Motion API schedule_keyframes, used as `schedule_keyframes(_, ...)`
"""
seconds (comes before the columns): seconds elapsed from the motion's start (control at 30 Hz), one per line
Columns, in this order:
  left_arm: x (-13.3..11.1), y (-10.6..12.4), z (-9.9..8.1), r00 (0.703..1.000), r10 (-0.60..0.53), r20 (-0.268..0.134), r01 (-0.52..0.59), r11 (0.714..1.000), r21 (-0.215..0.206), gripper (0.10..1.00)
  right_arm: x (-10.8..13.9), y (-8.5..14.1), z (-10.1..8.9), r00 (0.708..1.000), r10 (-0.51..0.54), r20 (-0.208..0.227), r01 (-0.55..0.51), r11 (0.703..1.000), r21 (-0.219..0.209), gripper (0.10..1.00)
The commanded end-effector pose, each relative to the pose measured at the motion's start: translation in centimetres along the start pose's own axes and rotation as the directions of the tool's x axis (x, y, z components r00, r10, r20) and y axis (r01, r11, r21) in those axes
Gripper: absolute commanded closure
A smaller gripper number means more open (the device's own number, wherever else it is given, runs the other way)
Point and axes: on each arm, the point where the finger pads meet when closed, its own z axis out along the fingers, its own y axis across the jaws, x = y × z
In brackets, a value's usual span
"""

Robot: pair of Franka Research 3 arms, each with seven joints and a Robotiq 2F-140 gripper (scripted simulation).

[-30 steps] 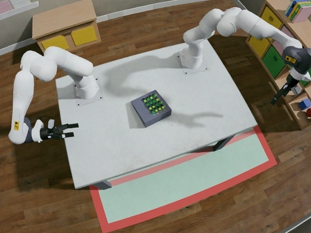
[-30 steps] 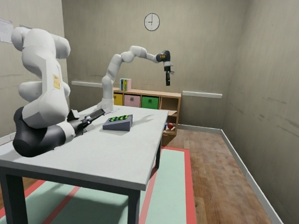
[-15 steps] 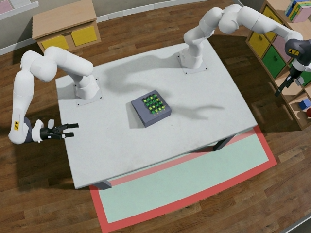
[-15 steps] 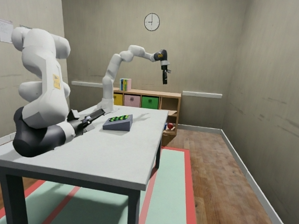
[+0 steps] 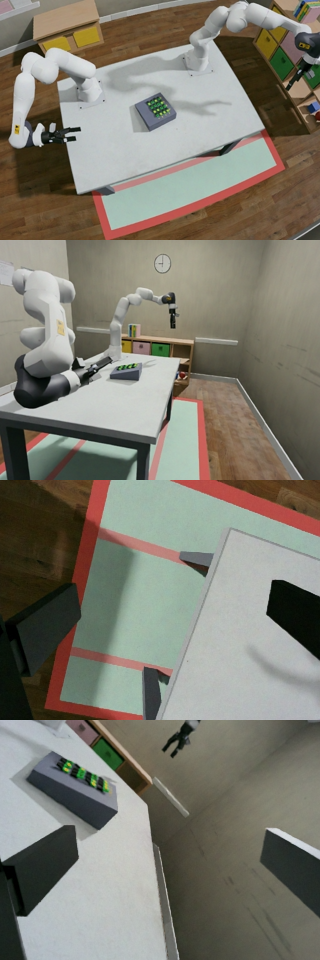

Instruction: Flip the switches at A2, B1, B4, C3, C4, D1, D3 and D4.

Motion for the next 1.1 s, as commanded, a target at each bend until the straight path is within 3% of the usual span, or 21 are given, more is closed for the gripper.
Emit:
schedule_keyframes(0.0, -1.0, -1.6, -0.5, 1.0, 0.013, 0.007, -0.013, 1.0, 0.007, 0.098, 0.0, 0.0, 0.0, 1.0, 0.0, 0.0, 0.0, 1.0, 0.0, 0.098)
schedule_keyframes(1.07, -9.7, -13.4, -4.8, 0.995, -0.103, 0.015, 0.102, 0.994, 0.047, 0.098, 0.0, 0.0, 0.0, 1.0, 0.0, 0.0, 0.0, 1.0, 0.0, 0.098)
